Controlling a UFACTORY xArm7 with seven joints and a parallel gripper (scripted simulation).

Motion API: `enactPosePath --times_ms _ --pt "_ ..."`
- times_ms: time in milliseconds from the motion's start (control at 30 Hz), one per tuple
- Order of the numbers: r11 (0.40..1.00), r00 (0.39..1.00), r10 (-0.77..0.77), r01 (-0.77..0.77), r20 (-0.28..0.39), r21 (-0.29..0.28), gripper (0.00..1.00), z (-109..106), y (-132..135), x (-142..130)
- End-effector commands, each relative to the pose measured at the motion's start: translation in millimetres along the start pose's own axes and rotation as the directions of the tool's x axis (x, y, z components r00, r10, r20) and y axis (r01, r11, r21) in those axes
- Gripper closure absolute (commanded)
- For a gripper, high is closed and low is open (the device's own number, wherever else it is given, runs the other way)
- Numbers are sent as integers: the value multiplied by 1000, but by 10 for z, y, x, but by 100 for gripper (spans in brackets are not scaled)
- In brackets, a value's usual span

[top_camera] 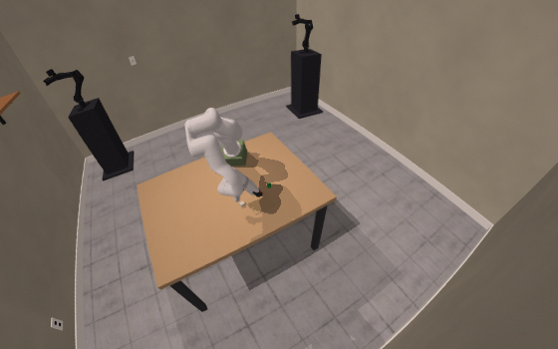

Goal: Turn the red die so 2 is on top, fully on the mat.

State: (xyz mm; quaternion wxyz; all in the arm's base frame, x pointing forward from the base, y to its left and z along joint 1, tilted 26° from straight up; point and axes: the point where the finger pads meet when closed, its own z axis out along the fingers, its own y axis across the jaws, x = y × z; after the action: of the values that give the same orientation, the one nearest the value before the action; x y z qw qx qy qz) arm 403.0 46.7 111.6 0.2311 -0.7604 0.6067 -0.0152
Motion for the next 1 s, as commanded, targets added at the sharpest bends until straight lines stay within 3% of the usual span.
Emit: enactPosePath --times_ms 0,133,333,967 --pt "1000 1000 -1 1 1 3 79 -7 -8 11" --pt "1000 998 0 1 55 -7 79 8 4 14" --pt "1000 972 -1 1 234 -2 79 3 -2 34" --pt "1000 966 -2 1 259 3 79 0 -8 69"
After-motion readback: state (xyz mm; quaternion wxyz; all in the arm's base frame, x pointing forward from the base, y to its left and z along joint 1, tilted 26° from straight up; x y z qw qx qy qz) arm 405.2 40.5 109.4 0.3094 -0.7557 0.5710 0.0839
